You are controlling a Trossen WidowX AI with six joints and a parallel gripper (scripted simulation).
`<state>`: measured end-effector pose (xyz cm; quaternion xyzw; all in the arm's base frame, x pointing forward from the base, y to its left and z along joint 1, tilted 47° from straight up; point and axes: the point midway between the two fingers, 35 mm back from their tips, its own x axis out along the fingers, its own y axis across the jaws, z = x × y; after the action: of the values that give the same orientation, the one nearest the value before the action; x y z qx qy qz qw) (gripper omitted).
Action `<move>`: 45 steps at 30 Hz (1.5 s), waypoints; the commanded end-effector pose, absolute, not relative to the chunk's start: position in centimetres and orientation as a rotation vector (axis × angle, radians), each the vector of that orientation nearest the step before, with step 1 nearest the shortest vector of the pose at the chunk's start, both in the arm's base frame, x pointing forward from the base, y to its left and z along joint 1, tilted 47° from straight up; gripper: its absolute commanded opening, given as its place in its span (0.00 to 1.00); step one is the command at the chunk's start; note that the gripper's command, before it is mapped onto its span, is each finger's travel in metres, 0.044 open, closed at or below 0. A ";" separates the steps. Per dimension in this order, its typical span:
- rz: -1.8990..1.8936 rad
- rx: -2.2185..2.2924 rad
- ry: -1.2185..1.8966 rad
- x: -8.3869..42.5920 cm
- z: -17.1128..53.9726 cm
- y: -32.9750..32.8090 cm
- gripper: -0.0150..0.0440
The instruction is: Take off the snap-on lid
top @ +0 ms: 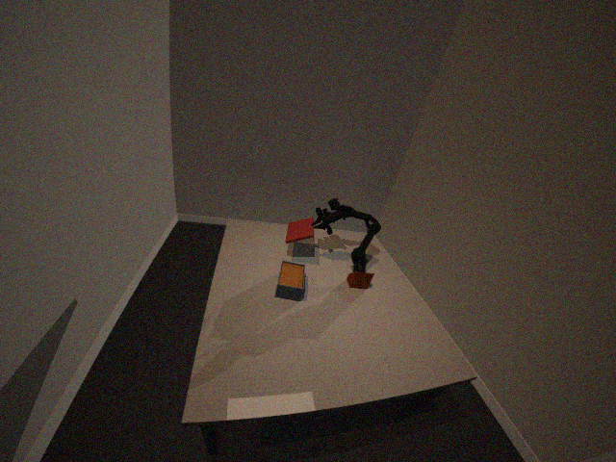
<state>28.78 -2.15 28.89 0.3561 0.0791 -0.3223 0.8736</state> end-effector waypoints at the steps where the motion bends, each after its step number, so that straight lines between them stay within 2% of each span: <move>1: -0.658 0.752 0.160 28.6 29.9 -2.5 0.25; 45: -0.657 0.752 0.156 28.6 28.0 -5.2 0.25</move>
<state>28.61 -5.26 28.07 0.3593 0.0741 -0.3205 0.8733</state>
